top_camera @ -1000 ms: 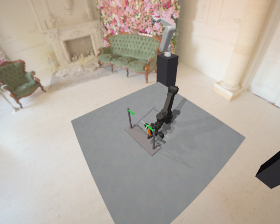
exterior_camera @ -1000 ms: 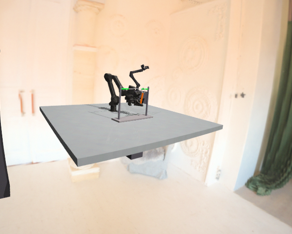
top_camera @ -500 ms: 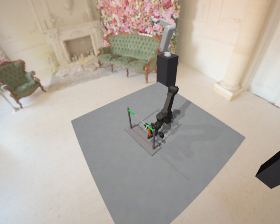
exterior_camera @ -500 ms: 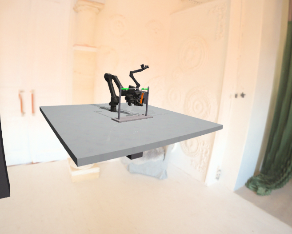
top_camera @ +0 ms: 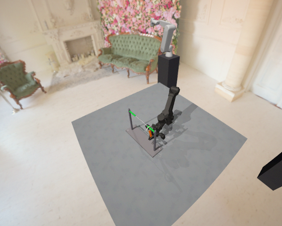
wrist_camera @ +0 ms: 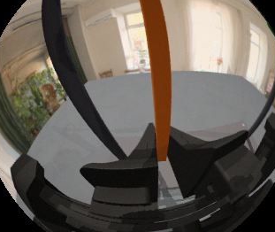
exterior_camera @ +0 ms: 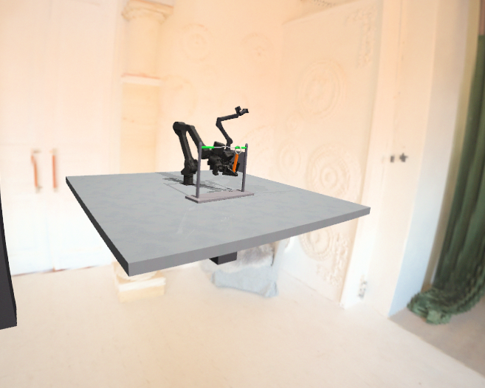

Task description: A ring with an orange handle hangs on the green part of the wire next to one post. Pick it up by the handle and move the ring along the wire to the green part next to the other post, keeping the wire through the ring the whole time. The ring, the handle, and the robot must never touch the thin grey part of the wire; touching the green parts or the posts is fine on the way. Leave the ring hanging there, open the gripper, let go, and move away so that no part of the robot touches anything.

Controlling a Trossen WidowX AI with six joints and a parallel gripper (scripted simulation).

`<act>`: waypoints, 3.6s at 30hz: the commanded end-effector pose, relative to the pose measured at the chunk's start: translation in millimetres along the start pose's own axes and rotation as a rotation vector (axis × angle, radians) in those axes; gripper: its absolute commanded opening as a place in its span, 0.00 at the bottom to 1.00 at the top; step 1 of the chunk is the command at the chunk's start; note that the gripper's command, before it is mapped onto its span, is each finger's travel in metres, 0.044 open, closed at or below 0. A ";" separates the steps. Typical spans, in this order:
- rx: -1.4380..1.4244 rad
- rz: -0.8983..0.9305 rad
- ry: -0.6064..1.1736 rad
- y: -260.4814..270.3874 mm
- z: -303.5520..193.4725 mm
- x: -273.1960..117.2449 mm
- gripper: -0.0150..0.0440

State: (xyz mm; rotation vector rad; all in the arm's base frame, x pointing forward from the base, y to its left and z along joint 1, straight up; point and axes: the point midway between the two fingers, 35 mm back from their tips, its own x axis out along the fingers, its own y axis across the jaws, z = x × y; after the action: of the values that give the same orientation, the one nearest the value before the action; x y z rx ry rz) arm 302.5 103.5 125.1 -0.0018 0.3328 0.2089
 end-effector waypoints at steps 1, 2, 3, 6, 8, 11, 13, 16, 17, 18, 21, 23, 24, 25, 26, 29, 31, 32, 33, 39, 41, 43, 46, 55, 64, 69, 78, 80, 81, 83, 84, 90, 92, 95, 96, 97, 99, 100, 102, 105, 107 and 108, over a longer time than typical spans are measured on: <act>0.003 -0.003 0.004 -0.6 -2.2 -0.2 0.00; 0.003 -0.003 0.004 -0.6 -2.2 -0.2 0.00; 0.003 -0.003 0.004 -0.6 -2.2 -0.2 0.00; 0.003 -0.003 0.004 -0.6 -2.2 -0.2 0.00; 0.003 -0.003 0.004 -0.6 -2.2 -0.2 0.00; 0.003 -0.003 0.004 -0.6 -2.2 -0.2 0.00; 0.003 -0.003 0.004 -0.6 -2.2 -0.2 0.00; 0.003 -0.003 0.004 -0.6 -2.2 -0.2 0.00; 0.003 -0.003 0.004 -0.6 -2.2 -0.2 0.00; 0.003 -0.003 0.004 -0.6 -2.2 -0.2 0.00; 0.003 -0.003 0.004 -0.6 -2.2 -0.2 0.00; 0.003 -0.003 0.004 -0.6 -2.2 -0.2 0.00; 0.003 -0.003 0.004 -0.6 -2.2 -0.2 0.00; 0.003 -0.003 0.004 -0.6 -2.2 -0.2 0.00; 0.003 -0.003 0.004 -0.6 -2.2 -0.2 0.00; 0.000 0.000 0.000 0.0 -0.1 0.0 0.09; 0.000 0.000 0.000 0.0 -0.1 0.0 0.18; 0.000 0.000 0.000 0.0 -0.1 0.0 0.22; 0.000 0.000 0.000 0.0 -0.1 0.0 0.27; 0.000 0.000 0.000 0.1 0.1 -0.9 0.53; 0.000 0.000 0.001 0.2 0.4 -3.0 0.53; 0.000 0.000 0.001 0.4 0.8 -6.4 0.53; 0.001 -0.001 0.002 0.6 1.3 -12.2 0.53; 0.002 -0.002 0.004 0.7 1.3 -29.4 0.53; 0.003 -0.003 0.007 -0.1 -0.9 -46.1 0.53; 0.003 -0.003 0.007 -0.4 -1.8 -50.5 0.53; 0.003 -0.003 0.007 -0.4 -1.8 -50.5 0.53; 0.003 -0.003 0.007 -0.4 -1.8 -50.5 0.53; 0.003 -0.003 0.007 -0.4 -1.8 -50.5 0.53; 0.003 -0.003 0.007 -0.4 -1.8 -50.5 0.53; 0.003 -0.003 0.007 -0.4 -1.8 -50.5 0.53; 0.003 -0.003 0.007 -0.4 -1.8 -50.5 0.53; 0.003 -0.003 0.007 -0.4 -1.8 -50.5 0.53; 0.003 -0.003 0.007 -0.4 -1.8 -50.5 0.53; 0.003 -0.003 0.007 -0.4 -1.8 -50.5 0.53; 0.003 -0.003 0.007 -0.4 -1.8 -50.5 0.53; 0.002 0.003 0.000 0.9 2.1 -54.3 0.61; 0.002 0.003 0.000 1.2 2.5 -59.1 0.66; 0.002 0.003 0.001 1.2 2.6 -71.3 0.75; 0.002 0.003 0.002 -0.3 1.0 -89.5 0.88; 0.002 0.003 0.002 -1.5 -0.4 -97.0 0.97; 0.002 0.003 0.002 -1.7 -0.6 -98.0 1.00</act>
State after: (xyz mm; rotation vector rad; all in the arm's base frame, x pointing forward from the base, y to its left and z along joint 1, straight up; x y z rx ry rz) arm 223.7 86.6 151.6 -0.0049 0.3403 0.2143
